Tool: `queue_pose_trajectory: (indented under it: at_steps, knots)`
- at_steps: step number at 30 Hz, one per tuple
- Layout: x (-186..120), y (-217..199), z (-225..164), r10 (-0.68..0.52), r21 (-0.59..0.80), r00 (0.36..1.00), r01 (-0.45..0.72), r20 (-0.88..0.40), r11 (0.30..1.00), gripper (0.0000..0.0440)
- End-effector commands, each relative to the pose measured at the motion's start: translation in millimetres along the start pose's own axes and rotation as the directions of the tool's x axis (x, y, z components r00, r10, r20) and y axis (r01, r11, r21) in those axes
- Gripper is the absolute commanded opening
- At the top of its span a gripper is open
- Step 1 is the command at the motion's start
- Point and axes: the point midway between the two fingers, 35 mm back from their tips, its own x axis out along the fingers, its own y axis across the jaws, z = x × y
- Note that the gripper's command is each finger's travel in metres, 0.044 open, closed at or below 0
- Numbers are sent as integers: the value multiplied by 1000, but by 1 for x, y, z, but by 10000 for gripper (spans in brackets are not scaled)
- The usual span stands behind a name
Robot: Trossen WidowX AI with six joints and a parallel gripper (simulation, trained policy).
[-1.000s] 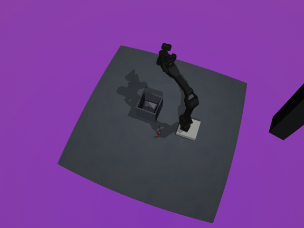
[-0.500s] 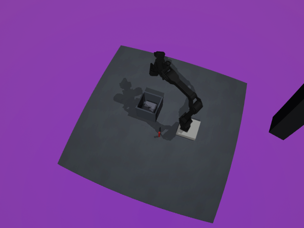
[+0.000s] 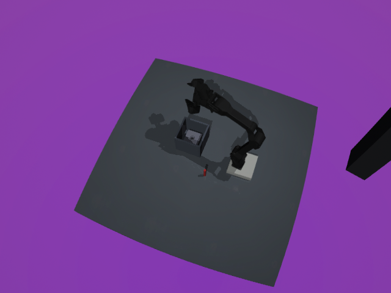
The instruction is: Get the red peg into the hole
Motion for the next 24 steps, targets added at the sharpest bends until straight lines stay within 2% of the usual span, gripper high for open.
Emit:
queue_pose_trajectory:
  at_steps: [1, 13, 24]
  knots:
    - [-6, -20, -8, -68, -7, 997, 68, -46, 998, 440]
    - [-30, -96, -34, -336, -106, 925, 322, -176, 941, 440]
    - [-60, -172, -42, -600, -255, 774, 549, -203, 796, 438]
